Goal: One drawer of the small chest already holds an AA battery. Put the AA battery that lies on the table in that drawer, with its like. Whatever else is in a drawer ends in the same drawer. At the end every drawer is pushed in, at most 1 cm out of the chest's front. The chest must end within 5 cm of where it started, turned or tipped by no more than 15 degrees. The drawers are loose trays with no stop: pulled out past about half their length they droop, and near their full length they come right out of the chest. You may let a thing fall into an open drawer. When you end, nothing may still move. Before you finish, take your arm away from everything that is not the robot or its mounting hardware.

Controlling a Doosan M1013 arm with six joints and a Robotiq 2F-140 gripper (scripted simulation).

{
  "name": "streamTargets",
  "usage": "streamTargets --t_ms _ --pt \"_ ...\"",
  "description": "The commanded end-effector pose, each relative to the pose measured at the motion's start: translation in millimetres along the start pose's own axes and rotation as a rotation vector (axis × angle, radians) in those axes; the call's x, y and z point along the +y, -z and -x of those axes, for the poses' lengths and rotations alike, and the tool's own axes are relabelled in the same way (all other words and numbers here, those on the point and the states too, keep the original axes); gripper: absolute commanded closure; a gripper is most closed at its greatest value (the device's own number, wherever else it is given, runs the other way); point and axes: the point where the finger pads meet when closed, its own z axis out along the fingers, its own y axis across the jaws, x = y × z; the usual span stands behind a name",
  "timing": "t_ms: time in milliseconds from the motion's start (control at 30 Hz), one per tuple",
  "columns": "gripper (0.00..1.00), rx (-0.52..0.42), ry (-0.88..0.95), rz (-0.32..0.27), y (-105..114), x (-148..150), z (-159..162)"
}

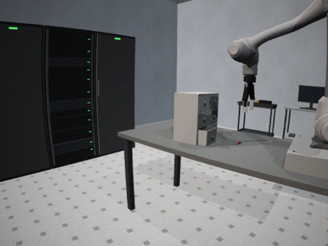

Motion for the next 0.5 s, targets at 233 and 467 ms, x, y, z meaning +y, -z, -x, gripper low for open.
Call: streamTargets --t_ms 233,467 --pt "0.0 0.0 0.0 0.0 2.3 6.5 -116.3" --pt "0.0 0.002 0.0 0.0 -0.5 8.5 -146.9"
